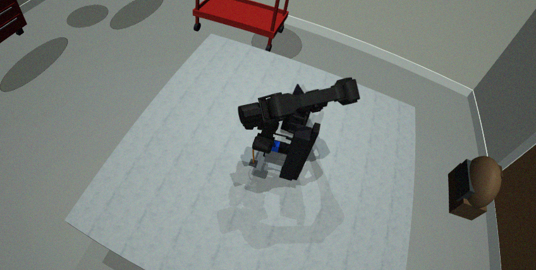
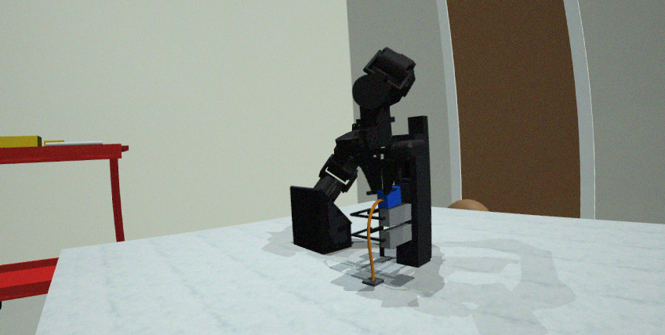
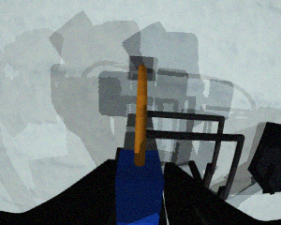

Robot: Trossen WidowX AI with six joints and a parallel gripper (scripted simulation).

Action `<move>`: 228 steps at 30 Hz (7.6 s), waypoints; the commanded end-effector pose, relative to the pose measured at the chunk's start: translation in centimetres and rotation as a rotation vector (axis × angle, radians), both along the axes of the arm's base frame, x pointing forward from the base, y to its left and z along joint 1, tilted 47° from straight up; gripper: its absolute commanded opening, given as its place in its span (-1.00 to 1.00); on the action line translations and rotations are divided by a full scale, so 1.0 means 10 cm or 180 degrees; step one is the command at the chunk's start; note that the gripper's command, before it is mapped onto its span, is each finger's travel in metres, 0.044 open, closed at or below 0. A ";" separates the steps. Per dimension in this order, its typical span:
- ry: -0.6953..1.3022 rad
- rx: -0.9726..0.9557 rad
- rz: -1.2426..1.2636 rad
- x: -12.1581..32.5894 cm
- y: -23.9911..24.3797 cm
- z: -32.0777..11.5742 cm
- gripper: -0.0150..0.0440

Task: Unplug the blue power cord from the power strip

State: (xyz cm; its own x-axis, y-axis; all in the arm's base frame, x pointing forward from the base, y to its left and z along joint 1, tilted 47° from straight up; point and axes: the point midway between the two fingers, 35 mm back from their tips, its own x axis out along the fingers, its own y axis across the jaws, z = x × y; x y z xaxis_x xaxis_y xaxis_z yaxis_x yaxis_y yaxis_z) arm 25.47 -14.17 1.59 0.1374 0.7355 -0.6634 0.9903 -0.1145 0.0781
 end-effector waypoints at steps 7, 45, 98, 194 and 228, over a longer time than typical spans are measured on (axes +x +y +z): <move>-0.0030 -0.0169 -0.0006 -0.01 -0.29 -0.16 -0.49; -0.0026 -0.0155 -0.0010 -0.02 -0.09 0.10 0.05; -0.0034 -0.0168 0.0002 0.00 -0.01 0.05 -0.49; -0.0036 -0.0165 0.0006 -0.01 0.10 0.14 -0.24; -0.0032 -0.0170 -0.0003 0.01 -0.19 -0.10 -0.49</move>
State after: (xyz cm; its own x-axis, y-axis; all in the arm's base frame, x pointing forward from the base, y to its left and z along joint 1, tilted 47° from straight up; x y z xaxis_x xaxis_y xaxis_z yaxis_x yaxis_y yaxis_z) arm 25.53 -14.24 1.56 0.1343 0.7249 -0.6757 0.9909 -0.1017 0.0879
